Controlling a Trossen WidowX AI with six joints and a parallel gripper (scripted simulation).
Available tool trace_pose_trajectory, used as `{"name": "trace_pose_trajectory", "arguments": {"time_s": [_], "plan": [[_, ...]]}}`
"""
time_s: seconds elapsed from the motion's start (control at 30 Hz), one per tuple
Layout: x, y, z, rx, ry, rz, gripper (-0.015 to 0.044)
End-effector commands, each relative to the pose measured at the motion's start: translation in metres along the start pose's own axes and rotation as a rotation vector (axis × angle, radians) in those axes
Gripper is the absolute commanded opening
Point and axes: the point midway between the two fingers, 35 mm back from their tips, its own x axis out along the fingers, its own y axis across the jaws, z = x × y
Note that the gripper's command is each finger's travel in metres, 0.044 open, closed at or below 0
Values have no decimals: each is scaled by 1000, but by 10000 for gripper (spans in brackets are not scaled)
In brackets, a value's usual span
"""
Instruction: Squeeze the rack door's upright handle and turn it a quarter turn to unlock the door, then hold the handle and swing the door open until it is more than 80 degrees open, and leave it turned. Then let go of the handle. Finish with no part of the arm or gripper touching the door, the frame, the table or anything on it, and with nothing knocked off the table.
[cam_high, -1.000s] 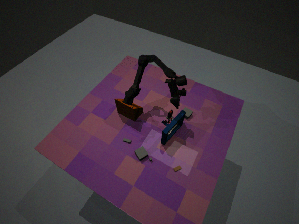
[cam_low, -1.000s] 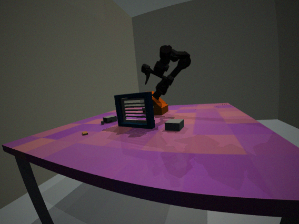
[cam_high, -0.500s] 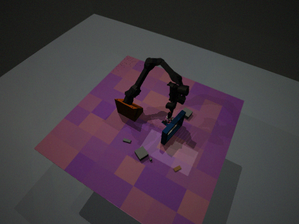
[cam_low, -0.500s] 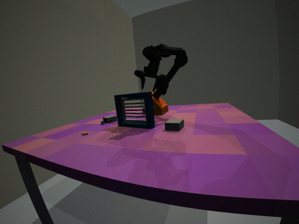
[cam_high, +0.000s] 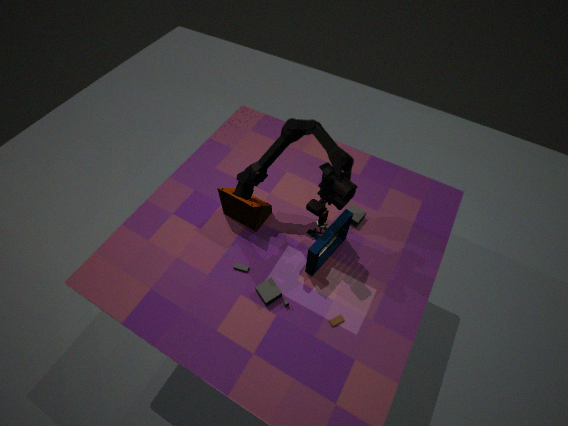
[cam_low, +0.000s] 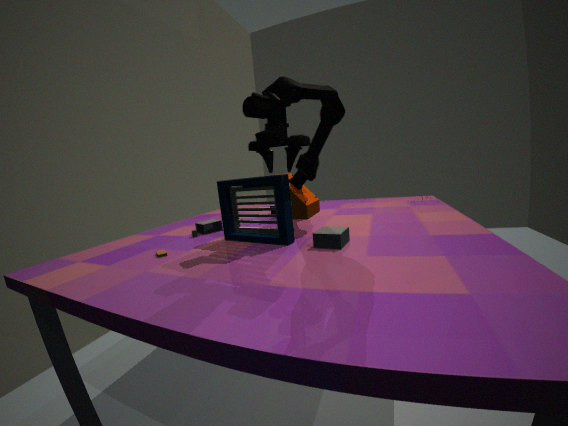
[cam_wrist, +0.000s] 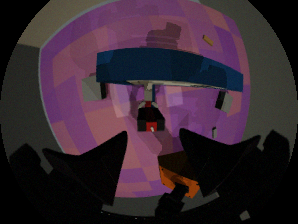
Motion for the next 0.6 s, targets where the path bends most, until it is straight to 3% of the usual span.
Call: {"name": "trace_pose_trajectory", "arguments": {"time_s": [0.0,0.57], "plan": [[-3,-1,0,33,20,36,298],[21,0,2,33,18,35,298]]}}
